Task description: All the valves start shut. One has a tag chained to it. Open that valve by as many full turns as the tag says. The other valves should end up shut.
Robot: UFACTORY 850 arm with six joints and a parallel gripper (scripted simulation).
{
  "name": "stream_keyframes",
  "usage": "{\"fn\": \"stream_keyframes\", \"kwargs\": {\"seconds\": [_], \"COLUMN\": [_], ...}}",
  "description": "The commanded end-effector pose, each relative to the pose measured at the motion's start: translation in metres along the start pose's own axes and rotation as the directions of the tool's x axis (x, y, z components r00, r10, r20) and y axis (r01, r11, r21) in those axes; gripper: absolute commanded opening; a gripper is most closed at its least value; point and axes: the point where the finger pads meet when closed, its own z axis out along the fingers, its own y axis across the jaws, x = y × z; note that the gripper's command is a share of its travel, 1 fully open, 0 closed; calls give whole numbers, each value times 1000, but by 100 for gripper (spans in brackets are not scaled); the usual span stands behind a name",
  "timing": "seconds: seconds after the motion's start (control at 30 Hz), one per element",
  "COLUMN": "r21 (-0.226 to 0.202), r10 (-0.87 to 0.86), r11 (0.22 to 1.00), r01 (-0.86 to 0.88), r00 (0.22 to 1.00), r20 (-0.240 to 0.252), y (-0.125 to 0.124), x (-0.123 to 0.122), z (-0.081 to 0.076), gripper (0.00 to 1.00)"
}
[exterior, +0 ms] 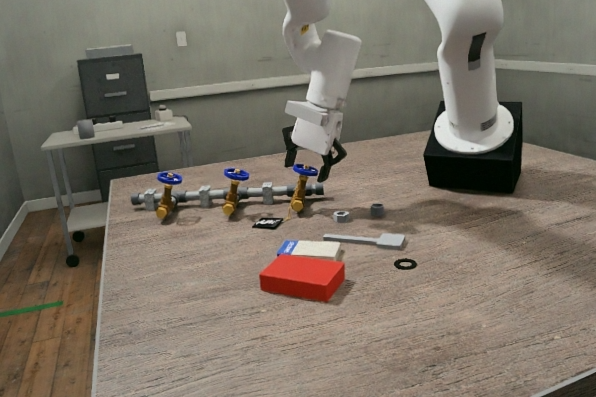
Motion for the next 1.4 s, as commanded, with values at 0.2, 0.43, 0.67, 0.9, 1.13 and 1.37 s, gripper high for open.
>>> {"fn": "stream_keyframes", "kwargs": {"seconds": [0.2,0.43,0.67,0.9,1.13,1.37], "r21": [2,-10,-16,-17,-14,-15], "r10": [511,741,892,990,985,898], "r11": [860,671,452,137,-170,-440], "r01": [-511,-741,-892,-990,-985,-898], "r00": [860,671,452,137,-170,-440], "r20": [7,1,-7,-15,-13,10], "y": [0,0,0,0,0,0], "x": [0,0,0,0,0,0], "z": [0,0,0,0,0,0], "gripper": [100,100,100,100,100,100]}}
